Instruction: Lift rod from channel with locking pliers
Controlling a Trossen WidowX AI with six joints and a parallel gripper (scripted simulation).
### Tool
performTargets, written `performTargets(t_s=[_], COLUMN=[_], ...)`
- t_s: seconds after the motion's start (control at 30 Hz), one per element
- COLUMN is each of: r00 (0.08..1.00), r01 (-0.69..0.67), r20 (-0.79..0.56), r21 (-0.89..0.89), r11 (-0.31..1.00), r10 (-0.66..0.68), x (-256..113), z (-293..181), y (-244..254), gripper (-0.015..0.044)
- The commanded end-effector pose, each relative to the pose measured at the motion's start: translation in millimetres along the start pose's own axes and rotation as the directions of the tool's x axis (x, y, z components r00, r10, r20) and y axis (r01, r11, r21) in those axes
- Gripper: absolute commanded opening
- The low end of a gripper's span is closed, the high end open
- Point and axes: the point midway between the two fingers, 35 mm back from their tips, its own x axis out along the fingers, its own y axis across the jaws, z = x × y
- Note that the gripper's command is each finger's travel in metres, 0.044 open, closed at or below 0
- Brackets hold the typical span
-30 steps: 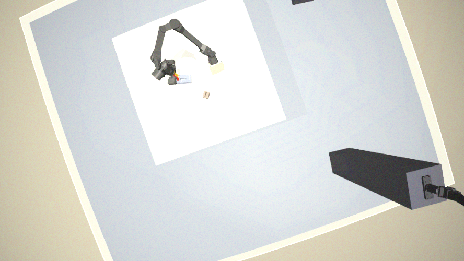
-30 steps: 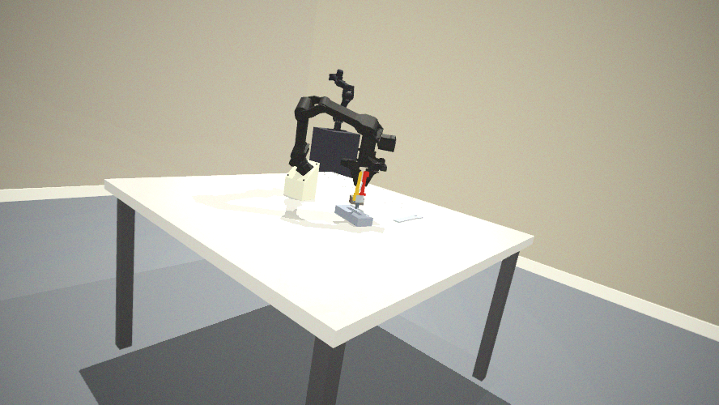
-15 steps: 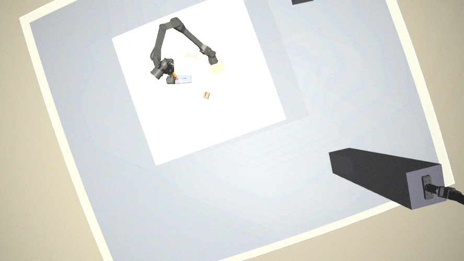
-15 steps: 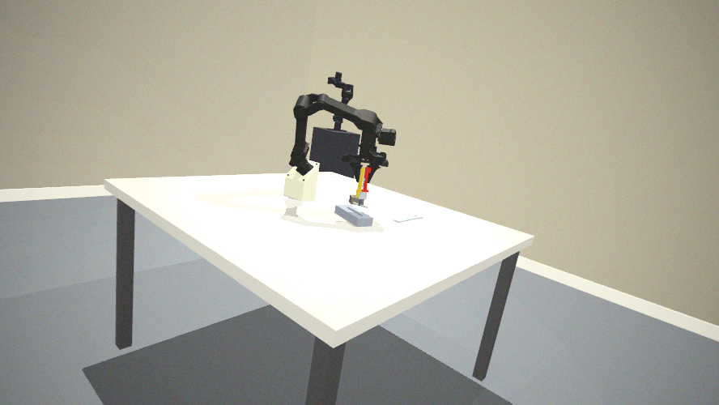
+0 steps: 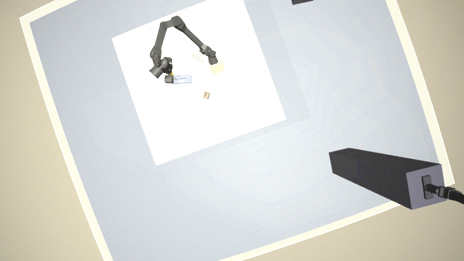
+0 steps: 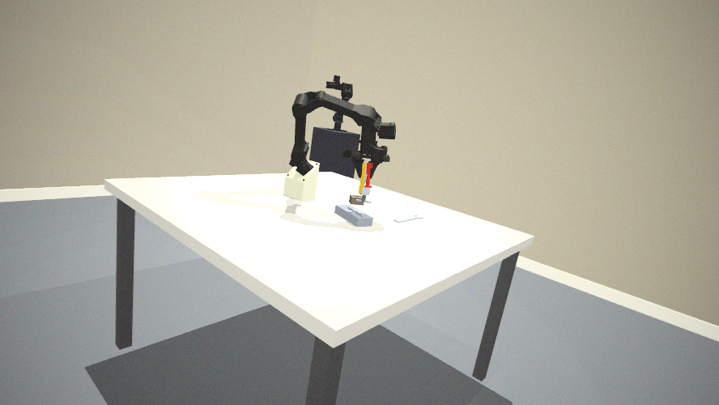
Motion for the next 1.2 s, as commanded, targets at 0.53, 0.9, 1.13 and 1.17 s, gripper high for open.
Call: performTargets(t_s=[0.53,0.9,1.13,1.17], r00=[0.99,0.978,0.973,0.973], r01=[-0.001,-0.002,-0.003,-0.003], r20=[0.14,0.209,0.23,0.23], r21=[0.007,0.014,0.016,0.016], r11=[1.0,1.0,1.0,1.0], r10=[0.0,-0.001,-0.001,-0.001], x=[-27.8,-42.8,-47.6,-47.6], z=[14.9,21.4,23.3,23.3], y=[-1.5,-2.9,-3.4,-3.4], gripper=[0.0101,0.0101,0.0101,0.0101])
